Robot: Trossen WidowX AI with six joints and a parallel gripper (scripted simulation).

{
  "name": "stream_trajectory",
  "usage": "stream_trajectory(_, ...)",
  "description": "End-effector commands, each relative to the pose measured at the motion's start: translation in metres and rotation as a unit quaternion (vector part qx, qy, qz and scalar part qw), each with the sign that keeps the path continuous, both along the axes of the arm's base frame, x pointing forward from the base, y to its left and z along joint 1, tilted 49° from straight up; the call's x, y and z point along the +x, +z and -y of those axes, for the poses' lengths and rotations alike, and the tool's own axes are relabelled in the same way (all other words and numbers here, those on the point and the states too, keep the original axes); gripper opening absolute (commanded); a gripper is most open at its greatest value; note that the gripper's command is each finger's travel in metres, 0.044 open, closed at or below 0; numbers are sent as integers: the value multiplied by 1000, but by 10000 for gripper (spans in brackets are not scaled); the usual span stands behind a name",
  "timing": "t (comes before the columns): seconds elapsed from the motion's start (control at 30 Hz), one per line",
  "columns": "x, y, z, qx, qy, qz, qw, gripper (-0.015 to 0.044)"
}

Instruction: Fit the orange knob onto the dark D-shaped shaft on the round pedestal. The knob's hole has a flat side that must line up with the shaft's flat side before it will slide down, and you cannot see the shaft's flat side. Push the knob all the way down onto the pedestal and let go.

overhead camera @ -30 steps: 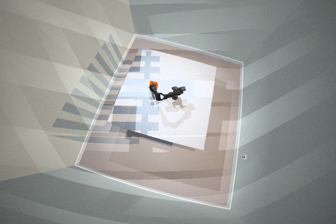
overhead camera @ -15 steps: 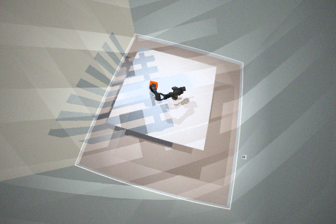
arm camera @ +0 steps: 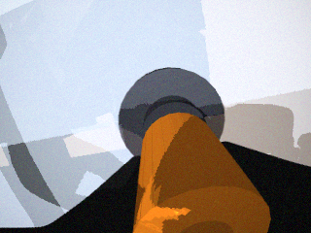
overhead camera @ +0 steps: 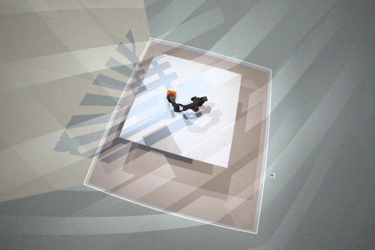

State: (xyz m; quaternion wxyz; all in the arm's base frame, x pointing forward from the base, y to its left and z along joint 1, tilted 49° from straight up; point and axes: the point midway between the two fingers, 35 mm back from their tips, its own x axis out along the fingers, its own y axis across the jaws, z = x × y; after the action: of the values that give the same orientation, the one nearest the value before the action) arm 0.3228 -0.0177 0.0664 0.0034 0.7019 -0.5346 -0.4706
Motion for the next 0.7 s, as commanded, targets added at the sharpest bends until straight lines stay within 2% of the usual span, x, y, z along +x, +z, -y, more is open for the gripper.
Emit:
stream_trajectory(0.0, 3, 2, -4, 1, 16, -10, 1000, 0)
stream_trajectory(0.67, 1, 1, -1, 1, 16, -10, 1000, 0)
